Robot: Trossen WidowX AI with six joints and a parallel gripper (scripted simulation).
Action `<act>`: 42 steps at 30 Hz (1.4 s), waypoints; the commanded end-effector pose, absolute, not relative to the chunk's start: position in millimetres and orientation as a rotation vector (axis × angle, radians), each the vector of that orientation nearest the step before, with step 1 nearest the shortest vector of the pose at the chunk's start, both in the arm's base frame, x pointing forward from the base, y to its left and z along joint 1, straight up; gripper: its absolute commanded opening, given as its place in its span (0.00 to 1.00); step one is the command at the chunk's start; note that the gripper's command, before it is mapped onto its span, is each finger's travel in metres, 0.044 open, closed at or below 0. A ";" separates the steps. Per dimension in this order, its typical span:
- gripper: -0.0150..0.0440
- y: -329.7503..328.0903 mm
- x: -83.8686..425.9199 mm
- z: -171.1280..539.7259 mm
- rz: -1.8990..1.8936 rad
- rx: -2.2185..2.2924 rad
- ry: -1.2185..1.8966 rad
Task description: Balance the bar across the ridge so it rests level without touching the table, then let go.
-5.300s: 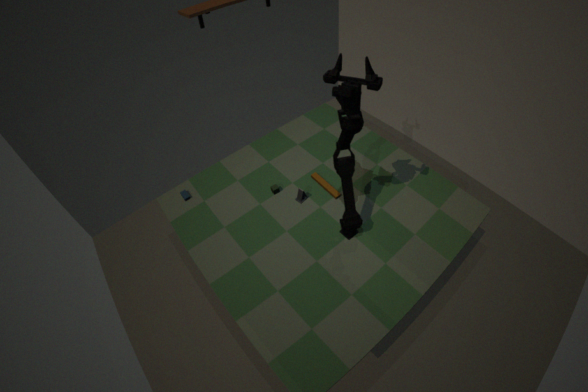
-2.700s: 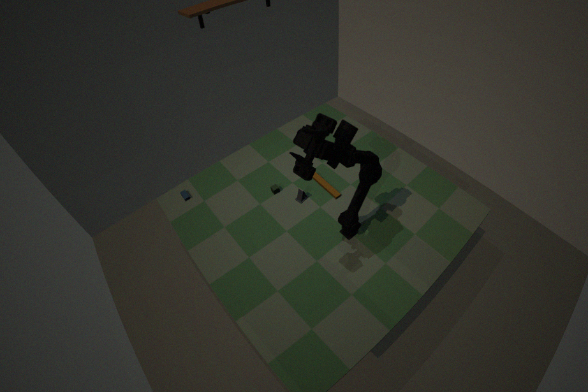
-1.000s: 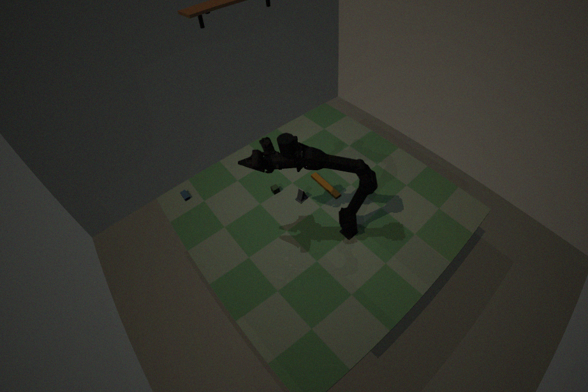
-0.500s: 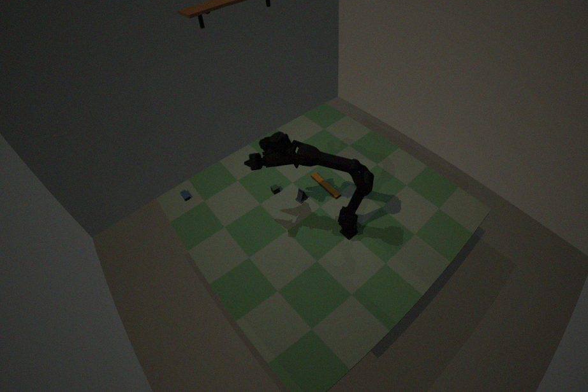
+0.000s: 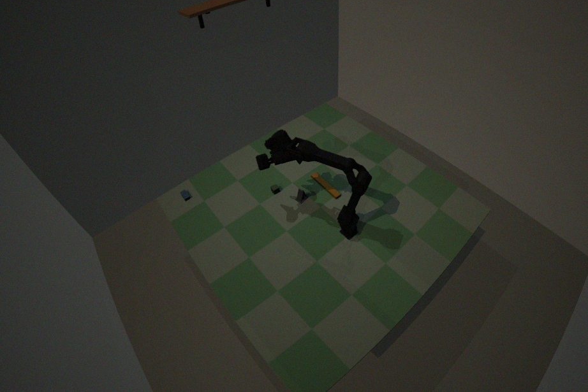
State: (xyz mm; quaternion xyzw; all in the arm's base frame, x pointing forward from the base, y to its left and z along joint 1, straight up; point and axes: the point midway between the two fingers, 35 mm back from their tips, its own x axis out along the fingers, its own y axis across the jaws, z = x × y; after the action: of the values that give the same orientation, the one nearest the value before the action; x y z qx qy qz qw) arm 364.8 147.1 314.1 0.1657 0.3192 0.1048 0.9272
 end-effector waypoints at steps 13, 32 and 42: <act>0.79 59.0 371.1 242.4 0.037 0.155 0.871; 0.79 -41.0 332.8 169.5 -0.076 0.020 1.201; 0.79 -82.0 296.5 139.5 -0.078 0.005 1.384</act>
State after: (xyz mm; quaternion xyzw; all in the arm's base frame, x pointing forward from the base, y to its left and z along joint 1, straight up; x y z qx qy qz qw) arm 307.1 -74.0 148.1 0.0010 0.6184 -0.0403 0.7848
